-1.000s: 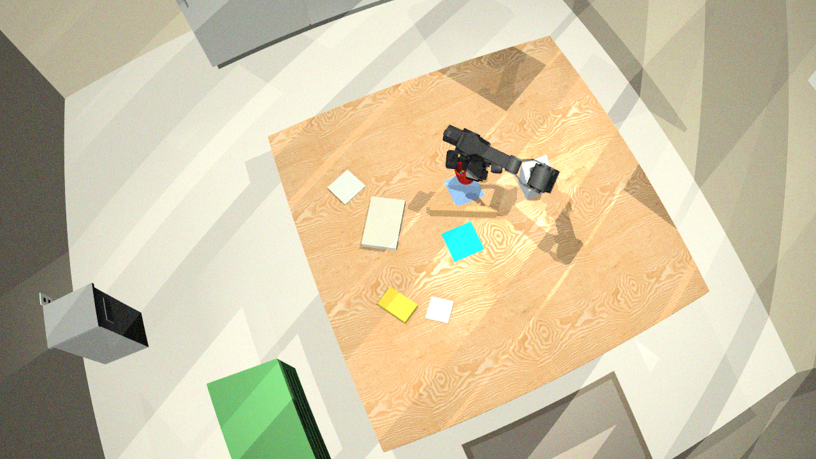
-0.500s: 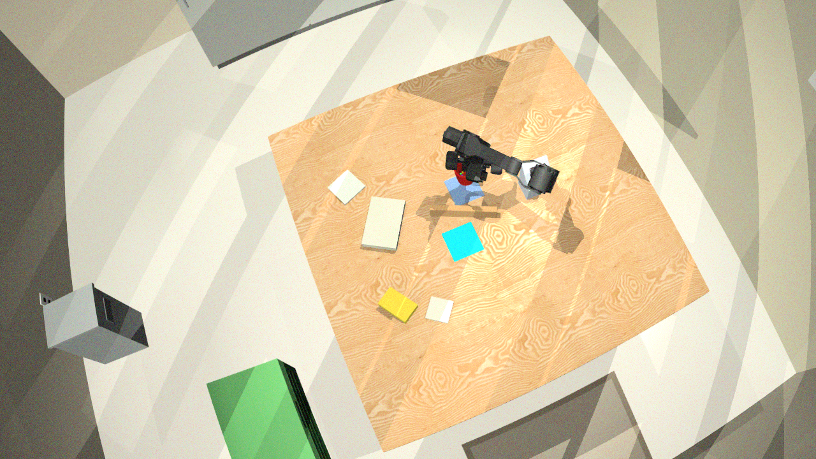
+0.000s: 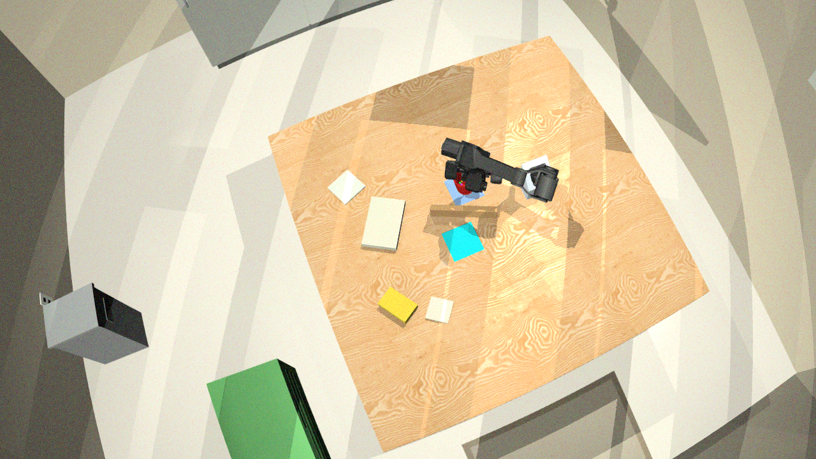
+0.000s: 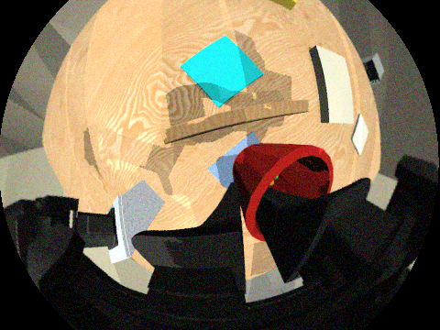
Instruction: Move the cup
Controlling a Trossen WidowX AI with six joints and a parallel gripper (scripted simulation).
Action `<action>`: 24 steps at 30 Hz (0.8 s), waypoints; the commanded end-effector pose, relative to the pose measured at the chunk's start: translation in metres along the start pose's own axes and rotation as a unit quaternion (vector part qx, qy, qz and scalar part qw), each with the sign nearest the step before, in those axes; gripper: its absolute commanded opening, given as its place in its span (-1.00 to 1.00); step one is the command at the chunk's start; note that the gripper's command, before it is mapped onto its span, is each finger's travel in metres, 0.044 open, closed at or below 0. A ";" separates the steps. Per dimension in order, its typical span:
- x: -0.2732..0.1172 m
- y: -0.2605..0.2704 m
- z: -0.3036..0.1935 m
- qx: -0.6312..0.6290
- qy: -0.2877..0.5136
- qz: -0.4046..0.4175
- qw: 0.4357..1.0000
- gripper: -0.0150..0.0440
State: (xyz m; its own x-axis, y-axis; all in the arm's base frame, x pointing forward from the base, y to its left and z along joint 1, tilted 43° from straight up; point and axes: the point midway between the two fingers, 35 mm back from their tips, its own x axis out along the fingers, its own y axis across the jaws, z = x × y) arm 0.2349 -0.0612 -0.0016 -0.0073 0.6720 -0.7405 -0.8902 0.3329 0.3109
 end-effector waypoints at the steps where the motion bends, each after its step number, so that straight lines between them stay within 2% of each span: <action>1: -0.001 0.001 0.011 0.001 -0.002 0.000 1.000 -0.49; 24: -0.001 0.005 0.070 0.000 -0.003 0.000 1.000 -0.49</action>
State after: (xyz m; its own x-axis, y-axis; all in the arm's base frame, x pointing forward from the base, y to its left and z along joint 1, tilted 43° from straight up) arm 0.2565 -0.0196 0.0350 -0.0114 0.6755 -0.7372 -0.8886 0.3312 0.3173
